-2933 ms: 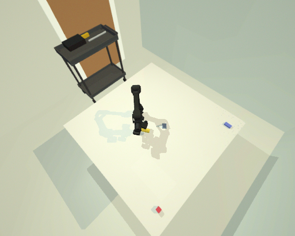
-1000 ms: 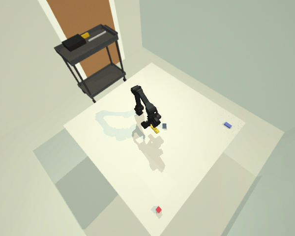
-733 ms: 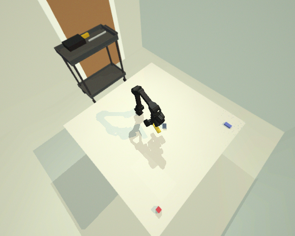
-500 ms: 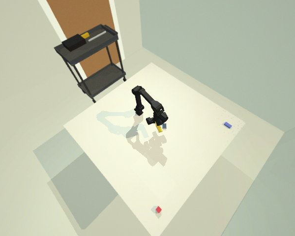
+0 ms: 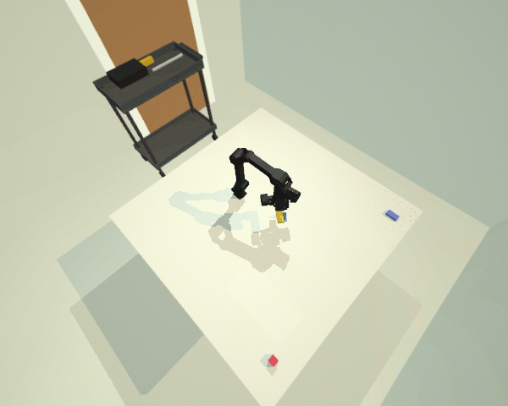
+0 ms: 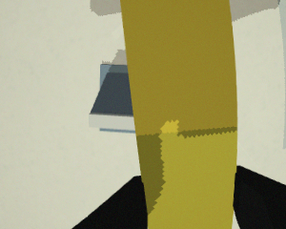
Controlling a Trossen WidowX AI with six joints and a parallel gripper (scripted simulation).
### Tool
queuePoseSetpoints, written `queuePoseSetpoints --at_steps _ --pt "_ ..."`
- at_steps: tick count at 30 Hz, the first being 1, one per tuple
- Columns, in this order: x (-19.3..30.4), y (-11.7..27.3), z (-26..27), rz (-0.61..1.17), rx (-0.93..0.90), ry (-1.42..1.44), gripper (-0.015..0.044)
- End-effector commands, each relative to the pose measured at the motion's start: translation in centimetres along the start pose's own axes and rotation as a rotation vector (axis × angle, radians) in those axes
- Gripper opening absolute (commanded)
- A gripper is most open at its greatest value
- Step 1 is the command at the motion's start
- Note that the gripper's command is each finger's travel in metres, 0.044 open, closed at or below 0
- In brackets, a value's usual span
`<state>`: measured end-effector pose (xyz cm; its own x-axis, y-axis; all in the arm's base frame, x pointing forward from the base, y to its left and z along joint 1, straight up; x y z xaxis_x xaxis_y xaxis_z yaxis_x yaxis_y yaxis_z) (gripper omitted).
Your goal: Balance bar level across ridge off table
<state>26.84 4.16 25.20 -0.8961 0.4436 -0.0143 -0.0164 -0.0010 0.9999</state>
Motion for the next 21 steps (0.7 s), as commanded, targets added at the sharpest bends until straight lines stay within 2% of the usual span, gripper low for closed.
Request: queuePoseSetpoints --at_steps 1,9,21 --pt "0.2 0.1 1.2 -0.005 -0.007 -0.052 0.0000" --pt "1.1 0.1 4.0 -0.003 -0.009 -0.155 0.0000" --pt "1.1 -1.2 4.4 -0.003 -0.009 -0.160 0.0000"
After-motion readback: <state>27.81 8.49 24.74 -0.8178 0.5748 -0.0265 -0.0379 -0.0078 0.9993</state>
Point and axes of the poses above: the point midway between the two fingers, 35 mm back from their tips, its own y axis back along the fingers, its own z axis across the jaws, x = y × z, the point moved 9 cm from there along y, back along the fingers, and after that the axes turned 12 degrees about y, right-handed, at the moved point
